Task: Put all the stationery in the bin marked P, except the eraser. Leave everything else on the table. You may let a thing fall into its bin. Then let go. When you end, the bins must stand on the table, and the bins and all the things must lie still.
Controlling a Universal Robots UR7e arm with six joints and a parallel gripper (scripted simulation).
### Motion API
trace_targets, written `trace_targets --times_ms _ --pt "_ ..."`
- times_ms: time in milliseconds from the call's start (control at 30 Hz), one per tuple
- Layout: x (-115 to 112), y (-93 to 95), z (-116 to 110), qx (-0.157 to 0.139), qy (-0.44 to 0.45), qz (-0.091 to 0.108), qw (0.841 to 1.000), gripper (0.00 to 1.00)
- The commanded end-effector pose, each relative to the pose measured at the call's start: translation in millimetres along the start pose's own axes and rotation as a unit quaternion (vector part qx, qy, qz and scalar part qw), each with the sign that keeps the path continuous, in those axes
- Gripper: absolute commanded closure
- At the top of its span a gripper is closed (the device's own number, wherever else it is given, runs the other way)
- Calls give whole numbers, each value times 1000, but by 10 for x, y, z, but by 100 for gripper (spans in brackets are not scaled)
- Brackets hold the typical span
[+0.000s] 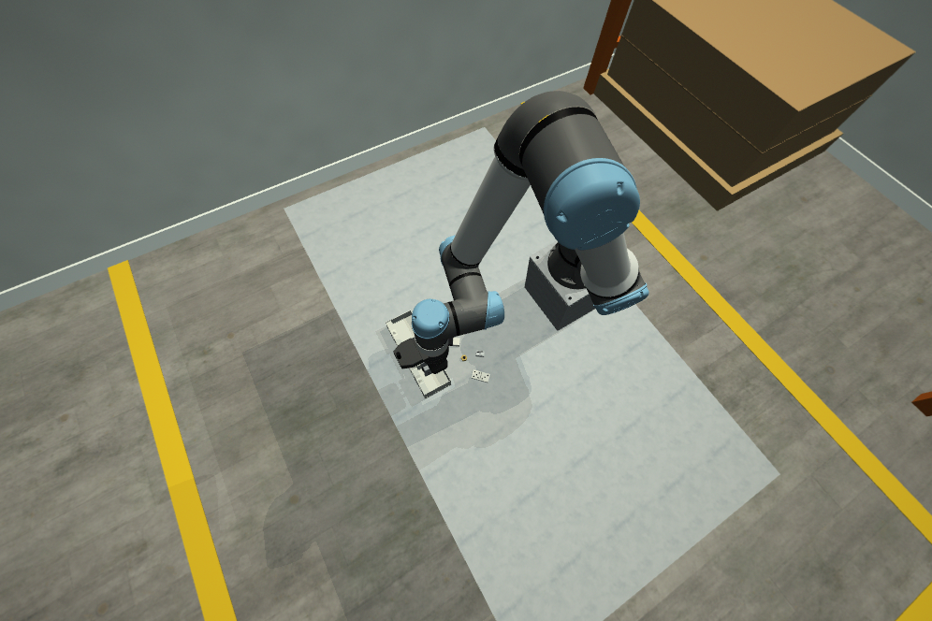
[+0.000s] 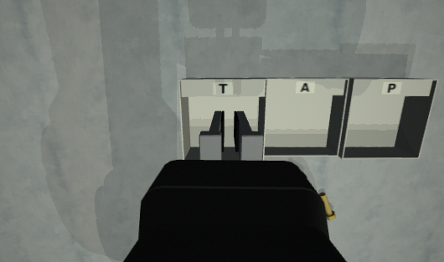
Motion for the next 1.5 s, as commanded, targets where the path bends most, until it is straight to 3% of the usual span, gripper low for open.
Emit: trace_targets --times_ms 0,500,967,1000,1133,1467 --pt "1 -15 1 0 0 0 1000 69" --pt "1 -1265 2 0 0 0 1000 69" --pt "1 -1275 2 0 0 0 1000 69" --pt "-15 -1225 -62 0 25 0 1000 38" --pt "-48 -1124 -190 0 75 0 997 38" --pt "-209 -613 -826 -3 231 2 973 38"
Point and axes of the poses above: the point where the finger pads meet when closed, its own y axis out along the fingers, its own x axis across the jaws, z = x × y, the point moved 8 cm from there along -y, back along the fingers, and after that the axes turned 12 degrees about -y, right-handed, at the moved point
